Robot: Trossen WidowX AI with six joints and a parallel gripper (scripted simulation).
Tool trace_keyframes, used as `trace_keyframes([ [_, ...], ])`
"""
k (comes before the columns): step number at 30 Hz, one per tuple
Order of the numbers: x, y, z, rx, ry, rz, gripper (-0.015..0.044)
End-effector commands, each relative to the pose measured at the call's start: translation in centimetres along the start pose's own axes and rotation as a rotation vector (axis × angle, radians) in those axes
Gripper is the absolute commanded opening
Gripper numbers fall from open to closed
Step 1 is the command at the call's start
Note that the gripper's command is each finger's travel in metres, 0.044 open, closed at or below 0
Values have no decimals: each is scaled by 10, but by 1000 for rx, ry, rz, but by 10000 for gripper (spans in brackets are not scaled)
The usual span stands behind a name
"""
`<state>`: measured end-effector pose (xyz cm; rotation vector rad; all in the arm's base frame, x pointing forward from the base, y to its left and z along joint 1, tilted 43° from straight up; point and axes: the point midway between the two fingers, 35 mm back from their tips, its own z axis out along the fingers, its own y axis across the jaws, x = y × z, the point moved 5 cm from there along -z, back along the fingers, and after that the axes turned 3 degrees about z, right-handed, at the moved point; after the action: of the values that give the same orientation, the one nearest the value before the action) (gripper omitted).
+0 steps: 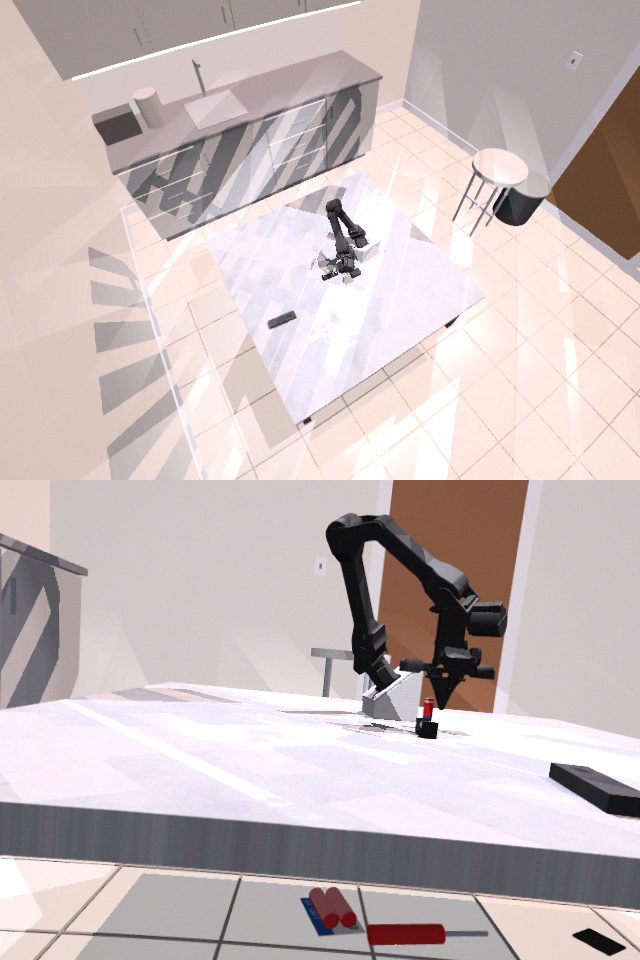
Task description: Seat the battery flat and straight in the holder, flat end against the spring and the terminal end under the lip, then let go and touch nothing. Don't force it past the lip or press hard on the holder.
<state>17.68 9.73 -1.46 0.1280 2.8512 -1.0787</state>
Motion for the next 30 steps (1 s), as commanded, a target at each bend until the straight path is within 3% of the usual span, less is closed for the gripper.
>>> trace_keyframes([
  [1,0,-8,1,6,0,-7,0],
  [30,0,-51,2,11,1,-7,0],
])
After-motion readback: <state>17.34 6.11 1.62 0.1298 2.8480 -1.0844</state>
